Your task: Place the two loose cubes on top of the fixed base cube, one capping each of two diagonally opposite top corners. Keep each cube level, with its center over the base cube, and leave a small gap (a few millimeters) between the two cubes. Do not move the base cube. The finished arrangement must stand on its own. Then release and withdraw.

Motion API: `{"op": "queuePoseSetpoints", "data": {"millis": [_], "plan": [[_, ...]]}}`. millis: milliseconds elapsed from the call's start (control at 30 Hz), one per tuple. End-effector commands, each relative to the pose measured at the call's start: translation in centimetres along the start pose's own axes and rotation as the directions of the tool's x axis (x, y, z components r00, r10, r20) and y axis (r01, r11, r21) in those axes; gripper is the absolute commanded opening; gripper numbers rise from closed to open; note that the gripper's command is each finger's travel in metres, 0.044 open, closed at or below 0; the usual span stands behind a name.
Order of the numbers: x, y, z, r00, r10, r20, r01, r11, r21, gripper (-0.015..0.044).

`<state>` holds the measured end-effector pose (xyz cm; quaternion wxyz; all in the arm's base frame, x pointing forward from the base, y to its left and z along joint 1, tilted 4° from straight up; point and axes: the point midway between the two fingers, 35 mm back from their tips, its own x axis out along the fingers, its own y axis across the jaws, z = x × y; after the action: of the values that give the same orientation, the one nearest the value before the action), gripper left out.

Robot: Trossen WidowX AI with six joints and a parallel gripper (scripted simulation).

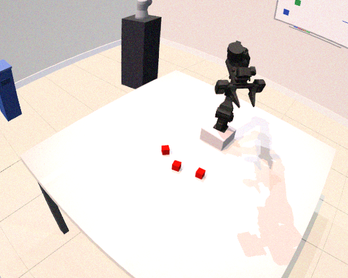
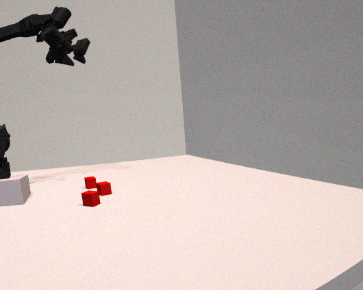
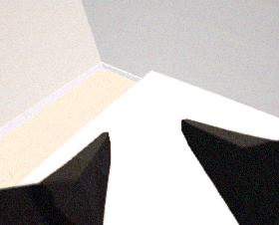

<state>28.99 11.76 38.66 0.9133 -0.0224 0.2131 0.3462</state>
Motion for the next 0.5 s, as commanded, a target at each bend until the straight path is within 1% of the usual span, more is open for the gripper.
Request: {"op": "queuePoseSetpoints", "data": {"millis": [0,233,467], "plan": [[1.5,-5.0,-3.4,0.985,-0.117,-0.126,0.113,0.993,-0.041,0.0265],[1.9,-13.0,-10.2,0.898,-0.259,-0.356,0.227,0.965,-0.128,0.0265],[-0.1,-19.1,-18.0,0.756,-0.298,-0.583,0.229,0.955,-0.19,0.0265]]}}
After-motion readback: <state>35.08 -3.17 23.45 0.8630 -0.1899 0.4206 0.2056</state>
